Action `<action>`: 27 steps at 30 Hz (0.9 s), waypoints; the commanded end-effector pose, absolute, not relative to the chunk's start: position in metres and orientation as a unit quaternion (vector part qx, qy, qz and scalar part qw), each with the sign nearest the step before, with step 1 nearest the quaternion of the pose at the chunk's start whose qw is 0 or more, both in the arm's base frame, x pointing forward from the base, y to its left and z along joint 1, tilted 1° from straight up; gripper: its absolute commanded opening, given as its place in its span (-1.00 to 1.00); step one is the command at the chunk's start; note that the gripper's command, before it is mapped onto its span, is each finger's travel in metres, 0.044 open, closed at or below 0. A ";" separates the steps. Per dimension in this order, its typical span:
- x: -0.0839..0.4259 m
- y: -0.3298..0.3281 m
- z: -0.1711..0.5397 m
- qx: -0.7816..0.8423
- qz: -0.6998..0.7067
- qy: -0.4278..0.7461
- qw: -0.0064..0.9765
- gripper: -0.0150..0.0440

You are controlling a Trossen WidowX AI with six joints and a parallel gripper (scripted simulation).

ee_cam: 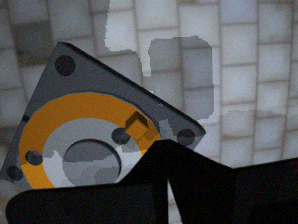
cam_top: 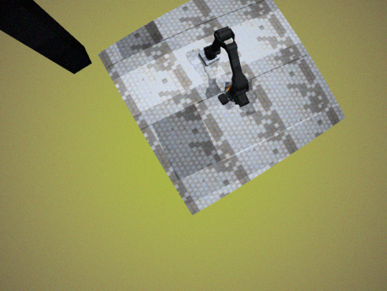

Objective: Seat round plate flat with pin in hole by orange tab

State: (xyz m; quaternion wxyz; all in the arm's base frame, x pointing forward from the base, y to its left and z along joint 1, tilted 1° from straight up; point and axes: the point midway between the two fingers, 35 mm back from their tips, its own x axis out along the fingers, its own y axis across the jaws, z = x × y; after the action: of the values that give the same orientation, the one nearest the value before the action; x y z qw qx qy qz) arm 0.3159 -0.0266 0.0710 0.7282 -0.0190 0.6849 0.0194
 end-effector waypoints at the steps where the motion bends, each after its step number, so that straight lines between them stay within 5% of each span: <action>1: 0.312 -0.027 0.053 -0.017 0.017 0.691 0.722 -0.49; 27: 0.337 -0.005 0.053 -0.016 0.017 0.690 0.723 -0.49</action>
State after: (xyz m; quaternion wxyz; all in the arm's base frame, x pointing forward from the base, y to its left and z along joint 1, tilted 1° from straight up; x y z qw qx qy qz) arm 0.3345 -0.0102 0.0529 0.7235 -0.0190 0.6899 0.0162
